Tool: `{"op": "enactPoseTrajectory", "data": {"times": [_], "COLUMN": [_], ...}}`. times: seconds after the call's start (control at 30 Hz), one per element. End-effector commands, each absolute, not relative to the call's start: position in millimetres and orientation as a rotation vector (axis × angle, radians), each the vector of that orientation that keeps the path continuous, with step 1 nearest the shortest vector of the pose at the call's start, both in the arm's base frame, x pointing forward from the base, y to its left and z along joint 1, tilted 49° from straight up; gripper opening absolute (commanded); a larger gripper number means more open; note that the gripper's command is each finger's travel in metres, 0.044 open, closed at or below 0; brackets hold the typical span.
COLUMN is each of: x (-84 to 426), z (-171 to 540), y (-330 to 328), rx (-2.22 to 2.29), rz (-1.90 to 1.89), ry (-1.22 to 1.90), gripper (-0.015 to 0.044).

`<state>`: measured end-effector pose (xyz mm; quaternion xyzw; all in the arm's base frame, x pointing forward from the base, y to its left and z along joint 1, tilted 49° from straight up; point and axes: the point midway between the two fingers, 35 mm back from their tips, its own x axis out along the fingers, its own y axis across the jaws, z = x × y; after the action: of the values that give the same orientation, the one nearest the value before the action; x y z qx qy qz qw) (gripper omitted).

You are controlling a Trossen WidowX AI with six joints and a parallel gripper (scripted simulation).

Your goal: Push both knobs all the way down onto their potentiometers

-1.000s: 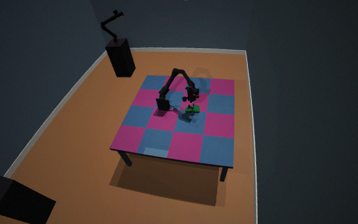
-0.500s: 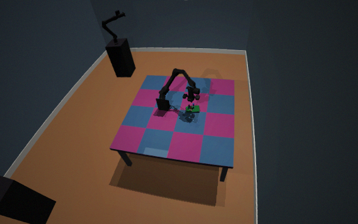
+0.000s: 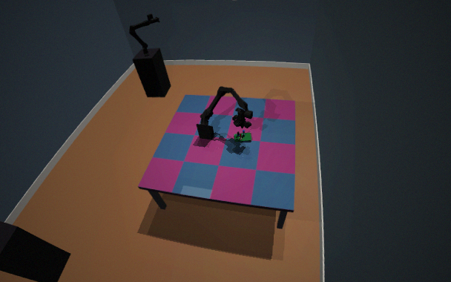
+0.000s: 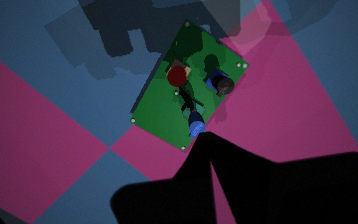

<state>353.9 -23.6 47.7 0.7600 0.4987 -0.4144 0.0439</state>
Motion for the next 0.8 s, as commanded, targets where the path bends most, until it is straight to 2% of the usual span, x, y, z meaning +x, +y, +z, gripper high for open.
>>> {"op": "enactPoseTrajectory", "data": {"times": [0.0, 0.63, 0.77], "x": [356.9, 363.0, 363.2], "z": [49.4, 58.1, 58.4], "y": [-24.1, -25.1, -25.1], "rx": [2.395, 2.680, 2.686], "rz": [-1.393, -2.166, -2.195], "ry": [1.496, 1.186, 1.170], "gripper": [0.0000, 0.0000, 0.0000]}}
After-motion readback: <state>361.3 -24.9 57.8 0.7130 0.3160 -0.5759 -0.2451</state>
